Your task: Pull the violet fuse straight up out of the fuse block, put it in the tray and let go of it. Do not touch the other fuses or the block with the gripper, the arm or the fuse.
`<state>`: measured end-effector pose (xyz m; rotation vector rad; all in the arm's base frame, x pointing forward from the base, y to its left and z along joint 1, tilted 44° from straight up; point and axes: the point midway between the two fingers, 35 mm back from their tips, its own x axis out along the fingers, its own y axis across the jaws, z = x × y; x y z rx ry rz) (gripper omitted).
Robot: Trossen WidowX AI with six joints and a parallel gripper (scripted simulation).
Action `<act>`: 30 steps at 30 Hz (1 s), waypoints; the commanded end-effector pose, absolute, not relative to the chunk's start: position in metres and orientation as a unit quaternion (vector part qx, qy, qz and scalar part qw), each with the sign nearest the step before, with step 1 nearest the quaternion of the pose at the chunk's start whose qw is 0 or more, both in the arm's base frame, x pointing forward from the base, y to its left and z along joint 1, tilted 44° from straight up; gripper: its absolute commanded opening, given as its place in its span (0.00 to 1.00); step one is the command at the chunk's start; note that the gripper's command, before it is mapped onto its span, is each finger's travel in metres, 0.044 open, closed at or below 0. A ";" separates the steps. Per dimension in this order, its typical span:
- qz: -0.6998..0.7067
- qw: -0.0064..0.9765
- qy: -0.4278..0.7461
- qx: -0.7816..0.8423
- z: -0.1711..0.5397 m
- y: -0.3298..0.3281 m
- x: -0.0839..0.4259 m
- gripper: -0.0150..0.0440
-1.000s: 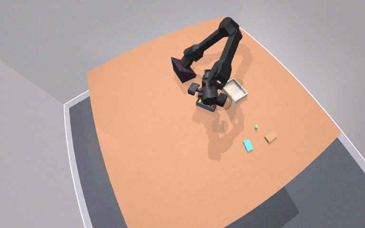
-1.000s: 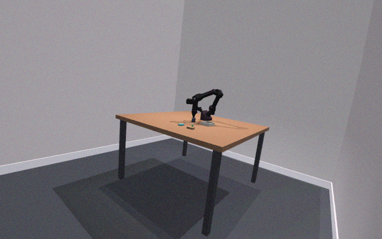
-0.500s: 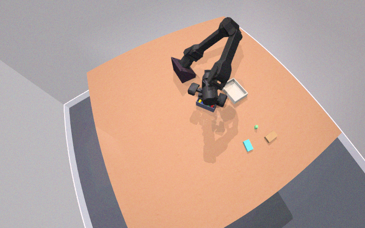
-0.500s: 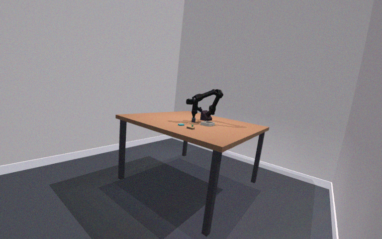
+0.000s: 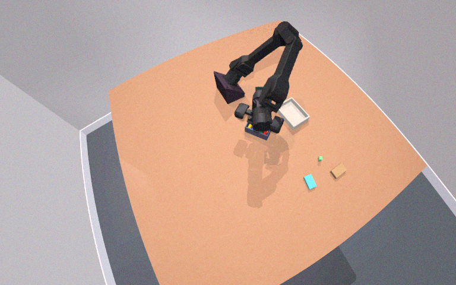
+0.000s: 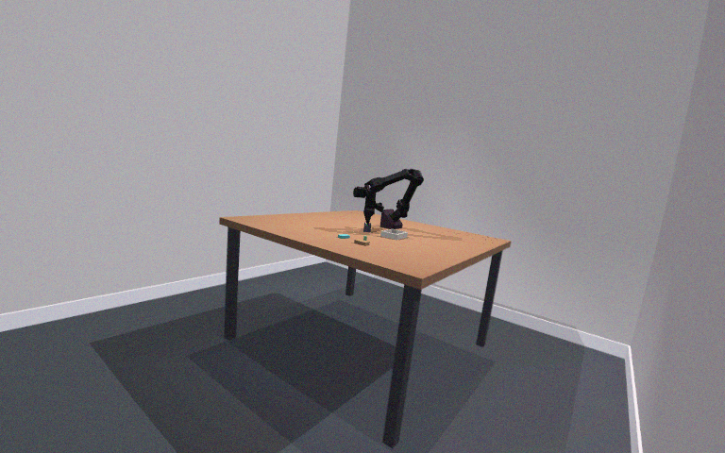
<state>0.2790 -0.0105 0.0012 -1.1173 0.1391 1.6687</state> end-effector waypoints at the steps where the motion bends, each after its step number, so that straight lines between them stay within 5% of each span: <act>1: 0.700 0.534 0.058 -0.471 0.003 -0.013 0.280 0.25; 30: 0.700 0.534 0.058 -0.471 0.013 -0.023 0.280 0.25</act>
